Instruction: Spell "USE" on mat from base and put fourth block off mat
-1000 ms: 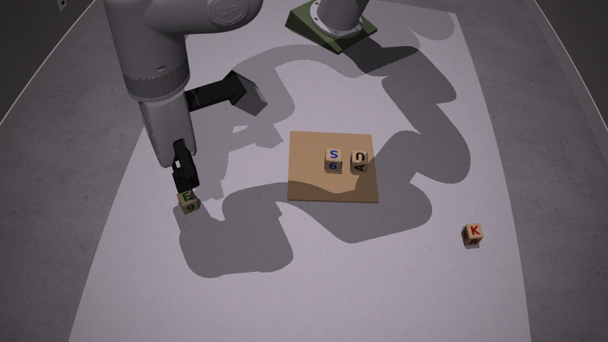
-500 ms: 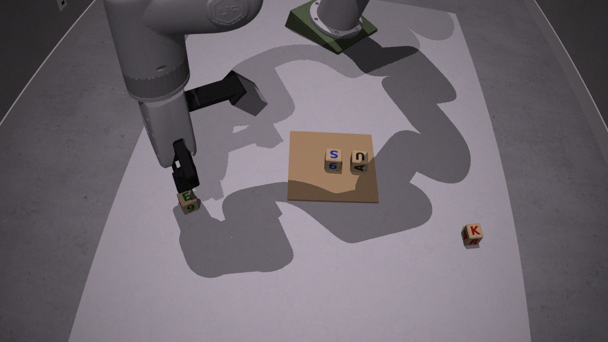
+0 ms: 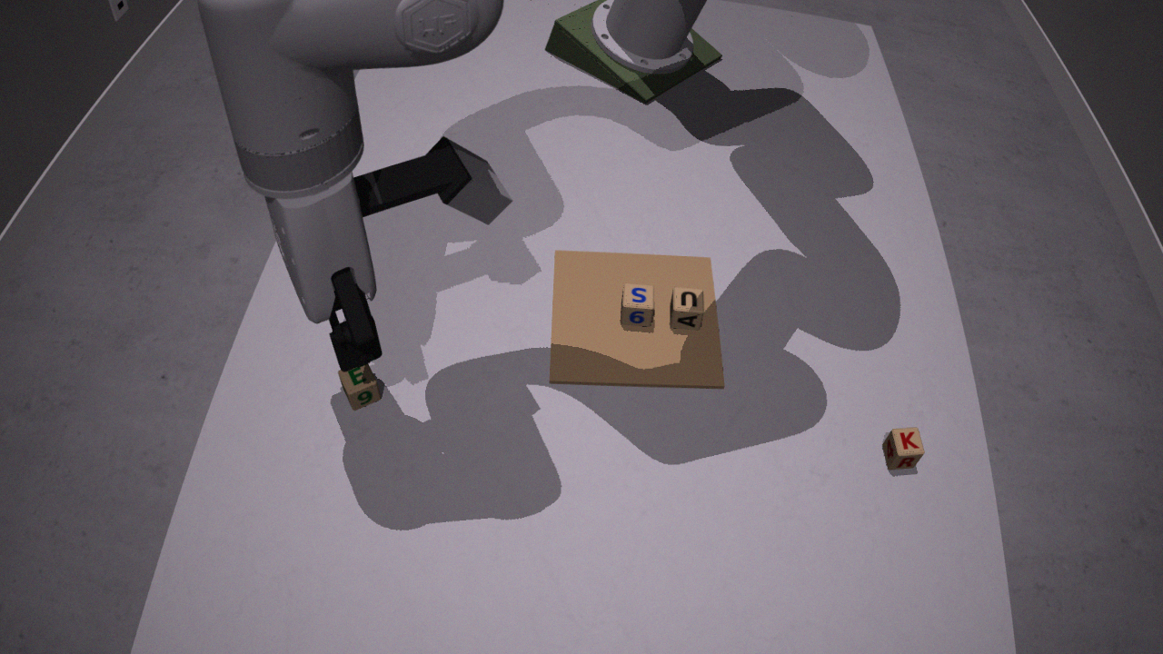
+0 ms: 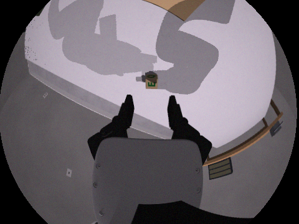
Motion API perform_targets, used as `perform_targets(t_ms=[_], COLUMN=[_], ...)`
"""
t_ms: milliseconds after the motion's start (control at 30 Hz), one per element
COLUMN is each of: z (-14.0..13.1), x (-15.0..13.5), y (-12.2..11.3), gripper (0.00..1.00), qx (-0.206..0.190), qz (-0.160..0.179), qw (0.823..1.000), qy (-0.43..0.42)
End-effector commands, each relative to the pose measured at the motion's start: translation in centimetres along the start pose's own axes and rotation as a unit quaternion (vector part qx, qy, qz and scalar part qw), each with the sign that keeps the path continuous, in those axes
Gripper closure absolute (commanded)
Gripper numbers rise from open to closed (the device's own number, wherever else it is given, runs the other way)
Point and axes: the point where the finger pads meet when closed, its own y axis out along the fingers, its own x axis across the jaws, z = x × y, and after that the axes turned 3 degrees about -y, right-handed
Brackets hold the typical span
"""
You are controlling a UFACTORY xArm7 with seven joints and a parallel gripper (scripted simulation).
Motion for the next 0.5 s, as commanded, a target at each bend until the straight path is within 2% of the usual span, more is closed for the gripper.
perform_targets(t_ms=[0,467], z=[-0.1,-0.2], x=[0.0,0.0], y=[0.1,1.7], gripper=[0.37,0.37], qx=[-0.002,-0.002], qz=[-0.001,-0.001], qw=[1.000,1.000], qy=[0.000,0.000])
